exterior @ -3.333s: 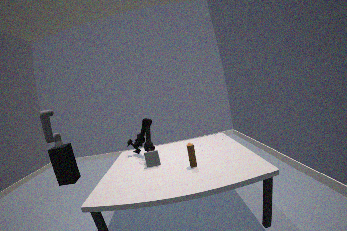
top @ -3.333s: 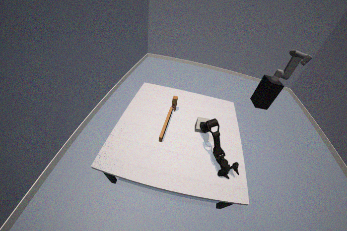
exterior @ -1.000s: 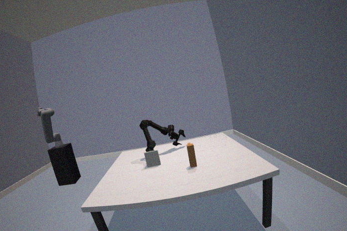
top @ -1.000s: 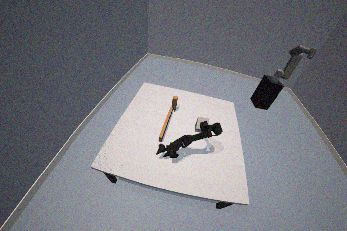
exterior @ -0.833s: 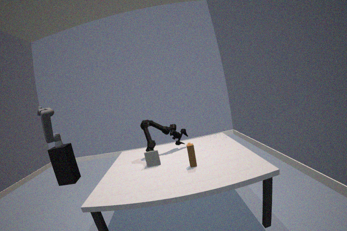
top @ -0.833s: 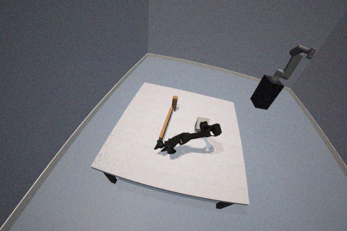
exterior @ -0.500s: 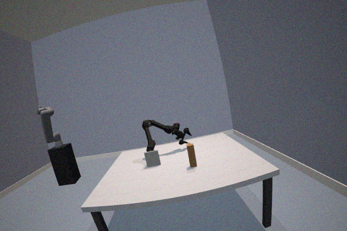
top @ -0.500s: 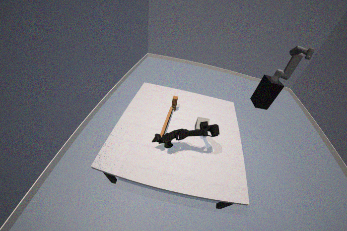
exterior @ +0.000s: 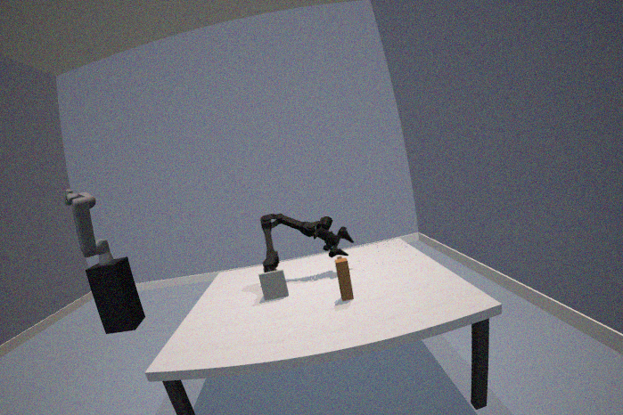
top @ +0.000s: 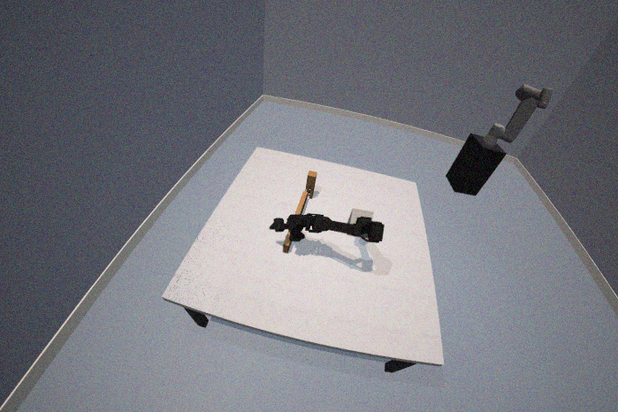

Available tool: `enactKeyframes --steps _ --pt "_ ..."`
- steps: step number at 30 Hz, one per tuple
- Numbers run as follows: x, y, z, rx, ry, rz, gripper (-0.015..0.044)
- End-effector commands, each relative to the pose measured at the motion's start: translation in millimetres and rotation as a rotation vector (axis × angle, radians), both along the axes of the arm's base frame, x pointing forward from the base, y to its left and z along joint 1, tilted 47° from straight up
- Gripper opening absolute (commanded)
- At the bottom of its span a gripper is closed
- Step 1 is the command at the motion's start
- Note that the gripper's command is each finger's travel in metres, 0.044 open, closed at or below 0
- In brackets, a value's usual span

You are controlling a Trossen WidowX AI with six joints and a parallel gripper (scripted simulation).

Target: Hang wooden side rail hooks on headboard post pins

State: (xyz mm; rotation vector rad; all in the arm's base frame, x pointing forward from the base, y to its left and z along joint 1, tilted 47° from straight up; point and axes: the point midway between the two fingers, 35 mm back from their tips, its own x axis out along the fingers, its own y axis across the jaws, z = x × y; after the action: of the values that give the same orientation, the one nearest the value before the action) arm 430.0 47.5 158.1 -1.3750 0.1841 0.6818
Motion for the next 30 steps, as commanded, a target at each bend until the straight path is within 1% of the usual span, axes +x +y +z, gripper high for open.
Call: enactKeyframes --steps 1,8,14,23,30 --pt "-5.3 -36.4 -33.6 -0.100 0.057 0.020 0.0440" --pt "-23.7 -96.2 -81.3 -0.237 0.138 0.070 0.0440" --pt "-51.7 -143.5 -120.4 -0.319 0.202 0.132 0.0440" --pt "-112.6 -200.5 -173.4 -0.378 0.258 0.248 0.0440" --pt "-169.3 -227.4 -207.0 -0.383 0.240 0.332 0.0440"
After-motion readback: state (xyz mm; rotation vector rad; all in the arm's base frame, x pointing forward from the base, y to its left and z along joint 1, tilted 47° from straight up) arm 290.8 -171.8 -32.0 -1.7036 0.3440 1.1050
